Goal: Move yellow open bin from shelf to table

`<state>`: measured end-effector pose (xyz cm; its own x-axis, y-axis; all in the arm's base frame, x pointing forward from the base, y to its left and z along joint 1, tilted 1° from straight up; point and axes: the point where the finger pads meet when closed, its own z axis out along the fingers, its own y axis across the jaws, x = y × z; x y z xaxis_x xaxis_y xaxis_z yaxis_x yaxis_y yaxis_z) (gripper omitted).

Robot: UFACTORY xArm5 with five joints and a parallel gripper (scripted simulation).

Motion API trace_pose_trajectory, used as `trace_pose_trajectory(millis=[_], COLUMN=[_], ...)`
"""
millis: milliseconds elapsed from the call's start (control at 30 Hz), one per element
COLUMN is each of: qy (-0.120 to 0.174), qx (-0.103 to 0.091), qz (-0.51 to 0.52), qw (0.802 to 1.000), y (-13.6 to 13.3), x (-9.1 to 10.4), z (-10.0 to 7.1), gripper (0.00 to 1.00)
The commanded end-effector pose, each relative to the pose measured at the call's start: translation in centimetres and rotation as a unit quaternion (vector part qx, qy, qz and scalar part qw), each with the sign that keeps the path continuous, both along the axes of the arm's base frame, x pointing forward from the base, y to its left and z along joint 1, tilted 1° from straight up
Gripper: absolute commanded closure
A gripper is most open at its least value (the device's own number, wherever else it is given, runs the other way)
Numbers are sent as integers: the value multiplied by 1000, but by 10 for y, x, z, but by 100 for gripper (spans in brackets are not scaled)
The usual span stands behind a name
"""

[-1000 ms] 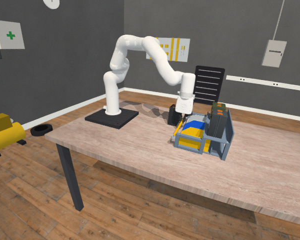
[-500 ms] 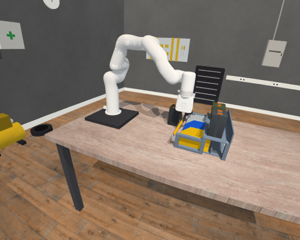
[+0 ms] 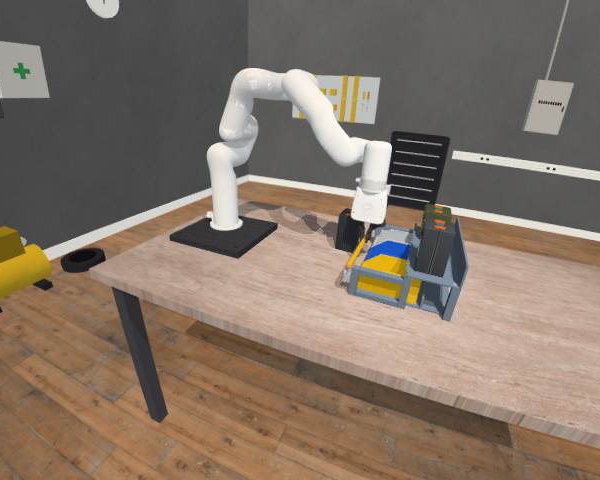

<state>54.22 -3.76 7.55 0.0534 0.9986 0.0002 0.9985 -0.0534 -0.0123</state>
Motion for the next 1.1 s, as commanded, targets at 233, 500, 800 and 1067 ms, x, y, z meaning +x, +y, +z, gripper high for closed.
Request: trace_pose_trajectory(millis=[233, 500, 800, 1067], qy=[-3, -3, -3, -3], qx=[0, 0, 0, 0], qz=[0, 0, 0, 0], qw=[1000, 1000, 1000, 1000], y=[0, 0, 0, 0], x=[2, 2, 2, 2], z=[27, 45, 63, 70], gripper=[100, 100, 100, 100])
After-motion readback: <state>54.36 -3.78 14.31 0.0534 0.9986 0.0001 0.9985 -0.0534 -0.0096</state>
